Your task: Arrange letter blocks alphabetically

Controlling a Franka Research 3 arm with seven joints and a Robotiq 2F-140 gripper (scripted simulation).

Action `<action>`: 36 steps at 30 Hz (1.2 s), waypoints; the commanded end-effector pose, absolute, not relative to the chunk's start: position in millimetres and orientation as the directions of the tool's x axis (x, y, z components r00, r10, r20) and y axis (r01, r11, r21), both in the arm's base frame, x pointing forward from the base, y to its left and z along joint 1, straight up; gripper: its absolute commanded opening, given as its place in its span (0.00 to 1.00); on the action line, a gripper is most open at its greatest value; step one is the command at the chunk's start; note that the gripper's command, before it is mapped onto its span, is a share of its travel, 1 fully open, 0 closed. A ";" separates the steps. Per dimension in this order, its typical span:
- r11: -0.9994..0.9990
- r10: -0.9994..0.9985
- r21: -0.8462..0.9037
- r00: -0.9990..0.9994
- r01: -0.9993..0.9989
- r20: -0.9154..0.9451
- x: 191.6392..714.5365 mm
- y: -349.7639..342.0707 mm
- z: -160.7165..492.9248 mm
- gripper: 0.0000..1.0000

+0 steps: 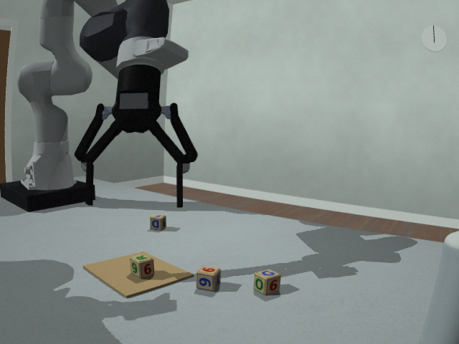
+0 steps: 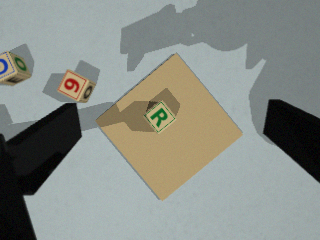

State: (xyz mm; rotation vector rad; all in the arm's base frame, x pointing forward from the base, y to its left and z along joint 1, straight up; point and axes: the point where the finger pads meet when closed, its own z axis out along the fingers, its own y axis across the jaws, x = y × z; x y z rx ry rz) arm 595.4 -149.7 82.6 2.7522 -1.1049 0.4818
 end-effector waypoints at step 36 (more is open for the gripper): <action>-0.513 -0.854 -0.023 0.507 -0.858 0.119 492.0 4.0 107.4 1.00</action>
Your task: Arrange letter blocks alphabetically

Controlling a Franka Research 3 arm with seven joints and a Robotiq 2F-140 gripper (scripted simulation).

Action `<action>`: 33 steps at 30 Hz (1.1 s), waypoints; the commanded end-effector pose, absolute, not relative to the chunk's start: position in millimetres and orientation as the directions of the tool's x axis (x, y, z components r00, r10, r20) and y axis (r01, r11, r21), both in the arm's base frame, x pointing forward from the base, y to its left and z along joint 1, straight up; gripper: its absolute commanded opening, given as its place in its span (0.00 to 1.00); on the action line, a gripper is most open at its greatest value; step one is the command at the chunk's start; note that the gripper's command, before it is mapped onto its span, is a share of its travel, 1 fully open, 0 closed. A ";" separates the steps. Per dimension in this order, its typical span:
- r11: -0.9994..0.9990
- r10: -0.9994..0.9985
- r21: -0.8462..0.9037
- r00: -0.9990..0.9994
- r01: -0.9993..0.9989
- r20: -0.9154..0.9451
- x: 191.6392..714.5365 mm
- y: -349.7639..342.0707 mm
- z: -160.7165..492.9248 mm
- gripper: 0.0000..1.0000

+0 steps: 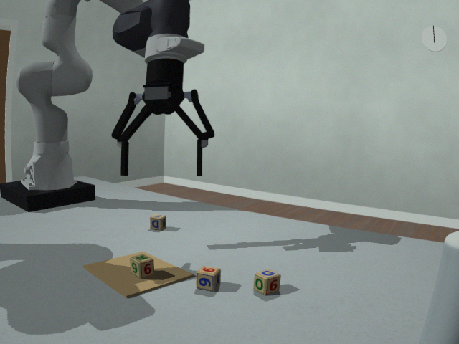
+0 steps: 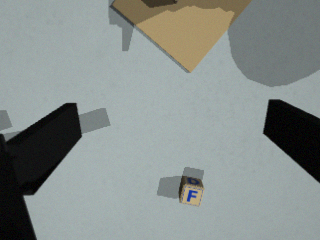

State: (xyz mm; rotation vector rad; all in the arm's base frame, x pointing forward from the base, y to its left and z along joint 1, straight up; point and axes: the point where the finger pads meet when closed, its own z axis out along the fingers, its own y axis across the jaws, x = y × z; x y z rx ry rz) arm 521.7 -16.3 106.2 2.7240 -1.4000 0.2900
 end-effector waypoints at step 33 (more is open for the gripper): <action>-0.400 -0.916 0.001 0.400 -0.916 0.000 424.3 71.7 105.4 1.00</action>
